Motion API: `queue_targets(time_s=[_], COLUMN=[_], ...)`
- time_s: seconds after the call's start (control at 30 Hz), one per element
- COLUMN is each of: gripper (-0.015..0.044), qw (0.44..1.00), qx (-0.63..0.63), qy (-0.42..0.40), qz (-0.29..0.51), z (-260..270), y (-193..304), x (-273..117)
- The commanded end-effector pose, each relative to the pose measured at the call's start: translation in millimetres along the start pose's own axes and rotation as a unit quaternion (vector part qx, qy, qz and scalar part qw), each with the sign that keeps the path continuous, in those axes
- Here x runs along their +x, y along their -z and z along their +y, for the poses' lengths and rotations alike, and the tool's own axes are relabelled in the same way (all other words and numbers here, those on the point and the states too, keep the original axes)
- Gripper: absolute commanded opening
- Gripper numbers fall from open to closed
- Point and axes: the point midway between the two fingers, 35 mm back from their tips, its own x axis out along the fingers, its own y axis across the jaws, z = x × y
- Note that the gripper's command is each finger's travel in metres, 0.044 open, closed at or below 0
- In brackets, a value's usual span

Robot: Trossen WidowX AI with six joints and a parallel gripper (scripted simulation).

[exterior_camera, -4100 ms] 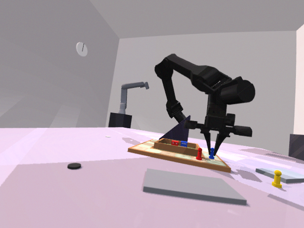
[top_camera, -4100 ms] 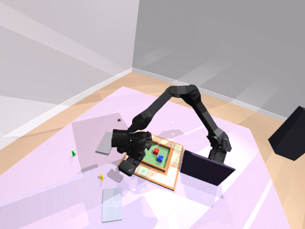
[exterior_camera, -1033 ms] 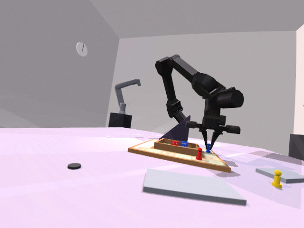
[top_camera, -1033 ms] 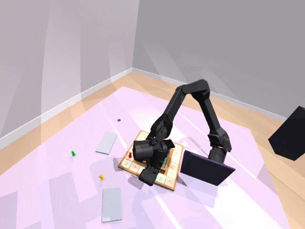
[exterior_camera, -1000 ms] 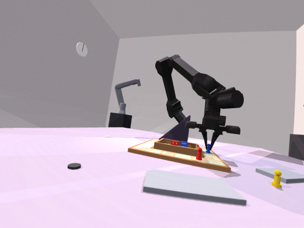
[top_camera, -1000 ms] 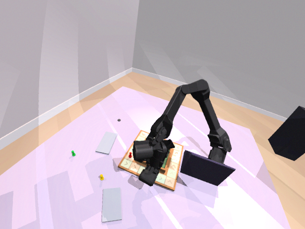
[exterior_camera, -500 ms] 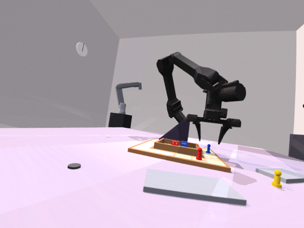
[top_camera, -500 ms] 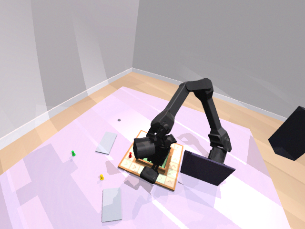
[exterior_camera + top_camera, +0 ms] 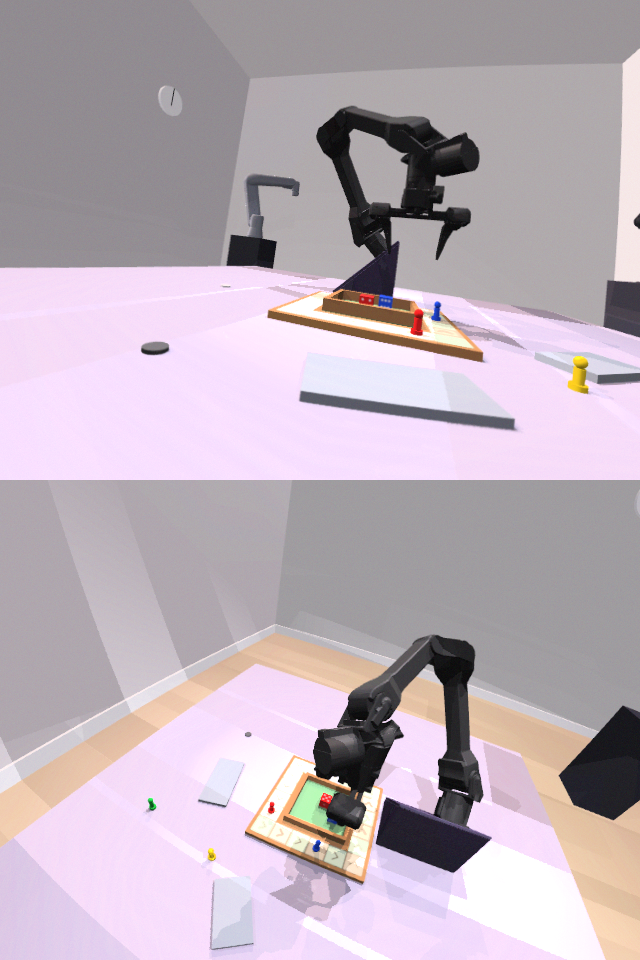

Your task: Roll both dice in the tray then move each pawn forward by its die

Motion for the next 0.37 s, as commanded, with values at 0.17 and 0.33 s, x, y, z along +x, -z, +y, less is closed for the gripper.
queue_targets(time_s=[0.17, 0.33], gripper=[0.044, 0.044], qw=[1.0, 1.0], qx=[-0.03, -0.022], qy=[0.001, 0.001], qz=[0.004, 0.001], z=[-64, -47], y=[49, 34], x=[-29, -25])
